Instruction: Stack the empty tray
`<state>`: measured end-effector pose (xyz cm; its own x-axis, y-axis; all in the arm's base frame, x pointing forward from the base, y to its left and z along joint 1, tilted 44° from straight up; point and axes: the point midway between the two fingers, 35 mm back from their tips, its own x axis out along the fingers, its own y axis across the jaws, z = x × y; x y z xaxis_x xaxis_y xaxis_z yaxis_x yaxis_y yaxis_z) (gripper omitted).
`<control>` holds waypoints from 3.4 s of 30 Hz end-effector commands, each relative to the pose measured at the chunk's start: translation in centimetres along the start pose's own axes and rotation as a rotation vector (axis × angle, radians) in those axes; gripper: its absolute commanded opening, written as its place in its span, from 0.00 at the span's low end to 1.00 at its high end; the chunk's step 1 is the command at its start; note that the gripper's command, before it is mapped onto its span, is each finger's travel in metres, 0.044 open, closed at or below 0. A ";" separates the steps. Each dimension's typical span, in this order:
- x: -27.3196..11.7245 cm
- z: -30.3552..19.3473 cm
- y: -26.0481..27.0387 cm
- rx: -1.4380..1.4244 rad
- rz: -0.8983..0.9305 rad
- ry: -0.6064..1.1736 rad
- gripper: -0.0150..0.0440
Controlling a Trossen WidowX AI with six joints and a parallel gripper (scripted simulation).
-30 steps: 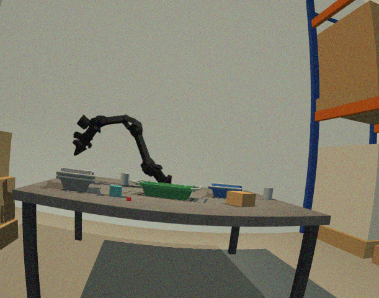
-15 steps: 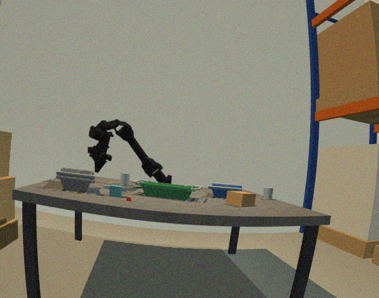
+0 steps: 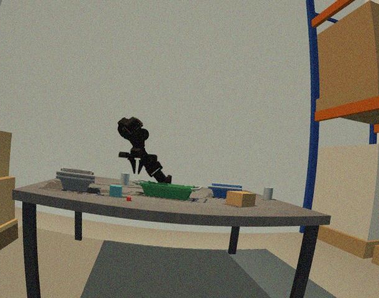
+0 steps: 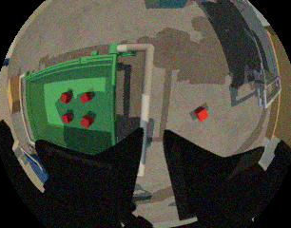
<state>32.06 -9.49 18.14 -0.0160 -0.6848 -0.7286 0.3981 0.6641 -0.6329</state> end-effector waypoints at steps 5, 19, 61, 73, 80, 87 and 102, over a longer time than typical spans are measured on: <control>0.2 -0.5 0.9 -0.042 -0.015 0.015 0.40; 4.9 -0.5 0.8 -0.042 -0.016 0.014 0.40; 3.7 -0.8 8.2 -0.041 -0.013 0.015 0.40; 0.6 -0.7 8.0 -0.047 -0.009 0.013 0.40; 0.6 -0.7 8.0 -0.047 -0.009 0.013 0.40; 0.6 -0.7 8.0 -0.047 -0.009 0.013 0.40; -1.2 -0.6 8.1 -0.046 -0.008 0.014 0.40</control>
<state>34.49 -4.13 12.85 -0.0384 -0.6896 -0.7231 0.3509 0.6683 -0.6560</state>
